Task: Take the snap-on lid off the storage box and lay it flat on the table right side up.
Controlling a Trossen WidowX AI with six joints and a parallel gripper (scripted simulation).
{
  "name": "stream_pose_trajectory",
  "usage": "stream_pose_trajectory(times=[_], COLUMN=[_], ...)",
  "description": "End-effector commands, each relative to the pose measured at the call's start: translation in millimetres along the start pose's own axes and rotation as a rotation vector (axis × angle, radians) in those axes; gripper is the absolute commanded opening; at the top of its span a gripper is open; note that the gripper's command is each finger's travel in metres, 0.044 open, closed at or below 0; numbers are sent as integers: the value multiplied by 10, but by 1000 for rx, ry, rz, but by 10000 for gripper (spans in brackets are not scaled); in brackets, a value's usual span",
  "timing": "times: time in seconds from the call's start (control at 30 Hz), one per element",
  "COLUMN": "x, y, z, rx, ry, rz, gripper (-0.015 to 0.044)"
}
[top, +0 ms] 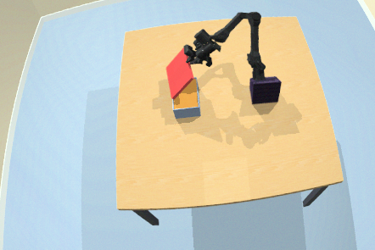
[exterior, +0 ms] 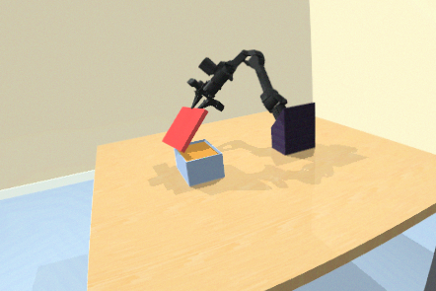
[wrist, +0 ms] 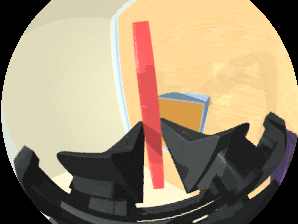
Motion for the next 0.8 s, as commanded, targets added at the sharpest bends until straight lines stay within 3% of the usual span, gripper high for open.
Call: stream_pose_trajectory(times=[0.0, 0.77], x=[-27, -63], y=[45, 92], z=[80, 539], rx=[2, 1], ry=[9, 8], rz=[13, 13], gripper=[0, 0])
Point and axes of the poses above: the point midway between the two fingers, 35 mm back from their tips, its own x axis out along the fingers, its own y axis across the jaws, z = x × y, the point moved 1 cm from there along -x, back along the fingers, and after that the axes turned 10 degrees about x, right-handed, at the moved point
